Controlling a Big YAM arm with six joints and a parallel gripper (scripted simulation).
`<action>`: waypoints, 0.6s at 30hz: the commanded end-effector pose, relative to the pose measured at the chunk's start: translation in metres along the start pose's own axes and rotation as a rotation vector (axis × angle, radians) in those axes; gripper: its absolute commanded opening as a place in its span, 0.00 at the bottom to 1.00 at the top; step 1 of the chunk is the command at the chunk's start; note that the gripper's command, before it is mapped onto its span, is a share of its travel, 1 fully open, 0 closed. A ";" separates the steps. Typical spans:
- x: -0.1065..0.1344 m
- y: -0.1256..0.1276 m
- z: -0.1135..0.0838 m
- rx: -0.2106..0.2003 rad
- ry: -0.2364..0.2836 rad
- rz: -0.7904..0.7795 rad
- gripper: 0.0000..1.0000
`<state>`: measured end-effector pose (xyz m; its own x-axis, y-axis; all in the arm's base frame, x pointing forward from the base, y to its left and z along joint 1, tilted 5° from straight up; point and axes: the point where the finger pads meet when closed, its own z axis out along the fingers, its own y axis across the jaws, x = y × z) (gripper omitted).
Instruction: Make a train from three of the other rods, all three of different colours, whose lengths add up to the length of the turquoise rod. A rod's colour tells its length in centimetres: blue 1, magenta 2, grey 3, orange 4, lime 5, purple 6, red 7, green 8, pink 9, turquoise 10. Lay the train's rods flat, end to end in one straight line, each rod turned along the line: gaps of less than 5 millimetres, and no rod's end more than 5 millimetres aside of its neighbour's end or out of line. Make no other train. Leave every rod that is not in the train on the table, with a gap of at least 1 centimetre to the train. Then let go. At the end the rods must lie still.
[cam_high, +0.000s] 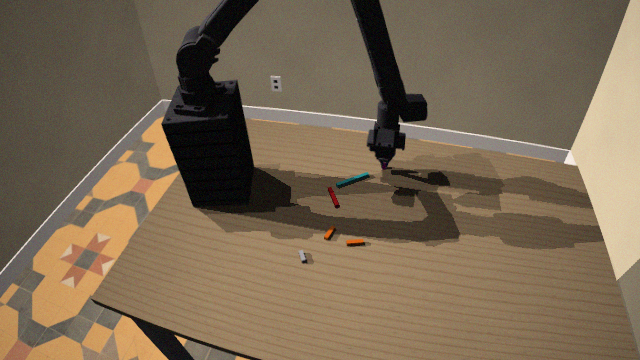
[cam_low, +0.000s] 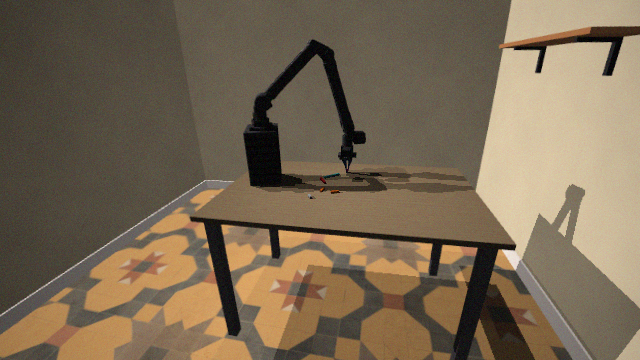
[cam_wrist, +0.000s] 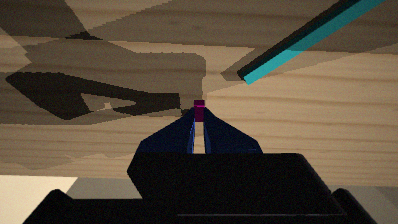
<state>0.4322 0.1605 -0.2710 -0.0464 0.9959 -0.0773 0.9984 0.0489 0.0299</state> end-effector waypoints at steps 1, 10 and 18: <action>-0.002 0.005 0.005 0.007 -0.006 0.000 0.04; -0.002 0.005 0.005 0.007 -0.006 0.000 0.04; -0.003 0.002 0.006 0.010 -0.007 0.000 0.04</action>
<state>0.4322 0.1605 -0.2710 -0.0465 0.9959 -0.0773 0.9984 0.0490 0.0299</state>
